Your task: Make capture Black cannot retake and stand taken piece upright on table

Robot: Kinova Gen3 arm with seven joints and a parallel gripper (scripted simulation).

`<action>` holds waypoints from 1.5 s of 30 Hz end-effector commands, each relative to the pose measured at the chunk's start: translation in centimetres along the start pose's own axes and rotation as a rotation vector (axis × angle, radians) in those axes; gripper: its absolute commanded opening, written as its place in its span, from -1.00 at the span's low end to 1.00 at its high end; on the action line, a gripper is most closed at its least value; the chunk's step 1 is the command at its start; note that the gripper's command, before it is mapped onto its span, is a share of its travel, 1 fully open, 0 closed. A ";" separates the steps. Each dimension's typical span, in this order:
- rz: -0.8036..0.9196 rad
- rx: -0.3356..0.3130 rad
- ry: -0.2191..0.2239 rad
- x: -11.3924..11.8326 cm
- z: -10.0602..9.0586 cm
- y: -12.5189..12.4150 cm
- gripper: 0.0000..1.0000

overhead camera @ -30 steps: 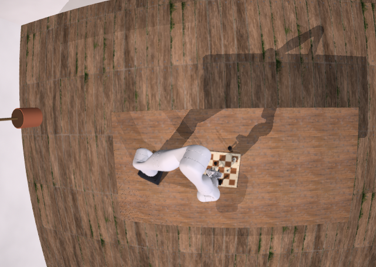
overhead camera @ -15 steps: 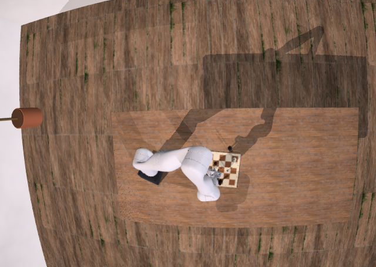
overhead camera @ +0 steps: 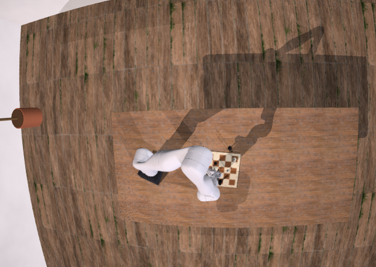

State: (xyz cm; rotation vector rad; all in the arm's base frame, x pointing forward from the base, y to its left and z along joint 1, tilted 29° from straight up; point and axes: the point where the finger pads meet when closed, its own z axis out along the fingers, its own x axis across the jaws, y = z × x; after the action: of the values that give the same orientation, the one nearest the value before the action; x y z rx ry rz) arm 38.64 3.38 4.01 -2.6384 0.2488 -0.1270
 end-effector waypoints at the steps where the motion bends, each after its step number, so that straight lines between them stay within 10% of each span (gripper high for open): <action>1: 0.000 0.000 0.002 0.1 -0.1 0.0 0.58; 13: 0.000 0.000 0.002 0.1 -0.1 0.0 0.58; 14: 0.000 0.000 0.002 0.1 -0.1 0.0 -1.00; 45: 0.000 0.000 0.002 0.1 -0.1 0.0 -1.00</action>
State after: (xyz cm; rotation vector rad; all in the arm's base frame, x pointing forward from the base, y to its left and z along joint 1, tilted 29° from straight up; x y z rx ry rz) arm 38.64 3.38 4.01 -2.6384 0.2488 -0.1270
